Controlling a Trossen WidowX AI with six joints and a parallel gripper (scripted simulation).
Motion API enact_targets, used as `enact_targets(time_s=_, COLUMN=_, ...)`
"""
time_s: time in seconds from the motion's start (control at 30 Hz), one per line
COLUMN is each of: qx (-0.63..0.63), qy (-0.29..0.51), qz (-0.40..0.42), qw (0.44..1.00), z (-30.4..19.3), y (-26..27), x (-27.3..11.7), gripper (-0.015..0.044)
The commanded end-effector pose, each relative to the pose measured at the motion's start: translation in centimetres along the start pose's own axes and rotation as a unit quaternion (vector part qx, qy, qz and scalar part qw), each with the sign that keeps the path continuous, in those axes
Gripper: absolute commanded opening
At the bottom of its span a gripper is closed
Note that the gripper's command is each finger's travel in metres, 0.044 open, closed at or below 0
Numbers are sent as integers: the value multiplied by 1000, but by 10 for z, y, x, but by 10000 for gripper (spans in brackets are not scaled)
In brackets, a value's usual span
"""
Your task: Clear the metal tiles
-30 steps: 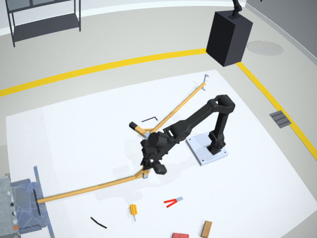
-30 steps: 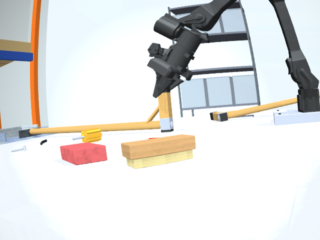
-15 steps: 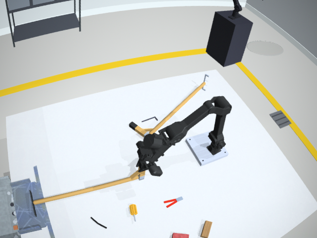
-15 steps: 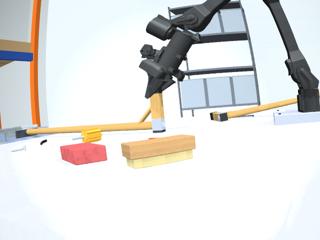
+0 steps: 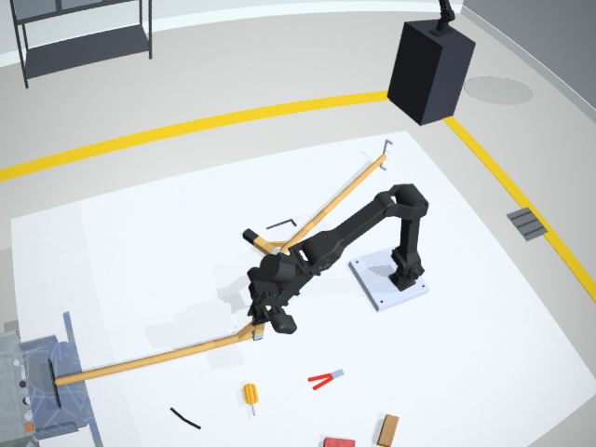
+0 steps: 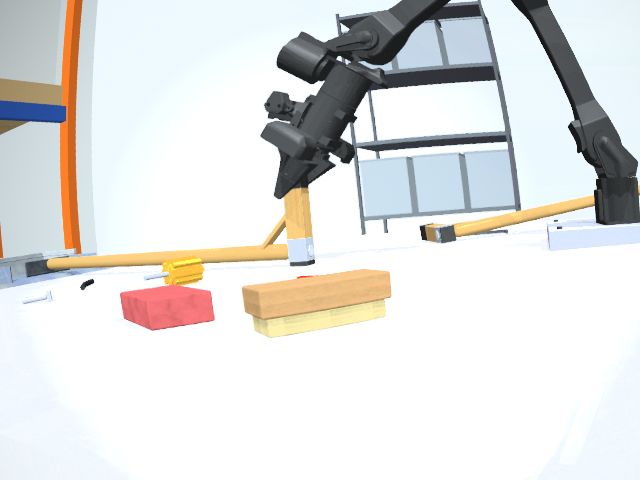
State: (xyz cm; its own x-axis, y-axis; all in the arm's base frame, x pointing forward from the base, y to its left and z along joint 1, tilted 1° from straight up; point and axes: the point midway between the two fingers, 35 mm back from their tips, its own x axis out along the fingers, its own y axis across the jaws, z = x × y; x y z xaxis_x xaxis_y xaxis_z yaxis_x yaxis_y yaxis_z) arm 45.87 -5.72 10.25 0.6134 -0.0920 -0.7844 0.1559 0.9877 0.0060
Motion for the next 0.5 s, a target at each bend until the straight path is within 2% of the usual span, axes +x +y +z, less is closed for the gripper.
enact_targets(time_s=0.0, qx=1, qy=-8, qz=0, qw=1000, z=12, y=0, x=1, gripper=0)
enact_targets(time_s=0.47, qx=1, qy=-9, qz=0, qw=1000, z=30, y=1, x=13, gripper=0)
